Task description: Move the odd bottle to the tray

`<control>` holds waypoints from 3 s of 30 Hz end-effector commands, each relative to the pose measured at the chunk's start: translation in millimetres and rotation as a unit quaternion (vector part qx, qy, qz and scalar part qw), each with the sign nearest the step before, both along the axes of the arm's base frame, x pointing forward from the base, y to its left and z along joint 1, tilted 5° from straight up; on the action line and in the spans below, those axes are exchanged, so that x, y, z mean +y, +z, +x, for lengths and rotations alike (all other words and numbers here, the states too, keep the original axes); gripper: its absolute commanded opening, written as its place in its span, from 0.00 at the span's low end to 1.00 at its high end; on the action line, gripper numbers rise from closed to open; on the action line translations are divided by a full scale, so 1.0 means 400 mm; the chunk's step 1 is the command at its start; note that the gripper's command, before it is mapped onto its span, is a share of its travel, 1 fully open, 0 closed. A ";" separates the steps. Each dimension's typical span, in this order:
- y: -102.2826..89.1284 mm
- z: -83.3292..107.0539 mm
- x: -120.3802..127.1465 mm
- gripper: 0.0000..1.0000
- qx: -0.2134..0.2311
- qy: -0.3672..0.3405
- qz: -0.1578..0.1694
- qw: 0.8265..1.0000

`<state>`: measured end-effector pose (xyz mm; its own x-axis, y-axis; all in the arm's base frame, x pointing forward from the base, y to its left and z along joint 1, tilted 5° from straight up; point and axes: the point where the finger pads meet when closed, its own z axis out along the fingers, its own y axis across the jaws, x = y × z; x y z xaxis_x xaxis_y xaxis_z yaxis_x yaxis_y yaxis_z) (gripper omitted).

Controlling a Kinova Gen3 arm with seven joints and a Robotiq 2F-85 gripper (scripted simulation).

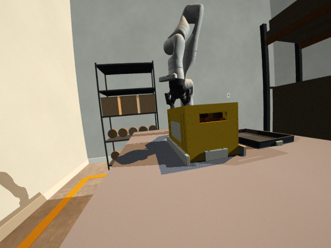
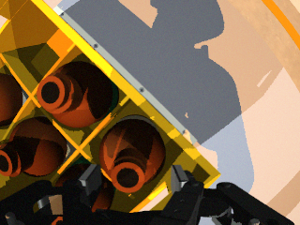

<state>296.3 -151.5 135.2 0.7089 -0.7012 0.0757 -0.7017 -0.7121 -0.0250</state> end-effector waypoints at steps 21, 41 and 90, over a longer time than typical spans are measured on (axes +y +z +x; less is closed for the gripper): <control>0.164 -0.001 0.013 0.64 -0.007 0.005 0.000 1.000; 0.189 -0.003 0.013 0.00 -0.007 0.005 0.000 1.000; 0.180 0.010 0.218 0.00 -0.007 0.005 0.001 1.000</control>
<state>298.4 -71.1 205.6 0.7032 -0.7062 0.0824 -0.7068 -0.7069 -0.0263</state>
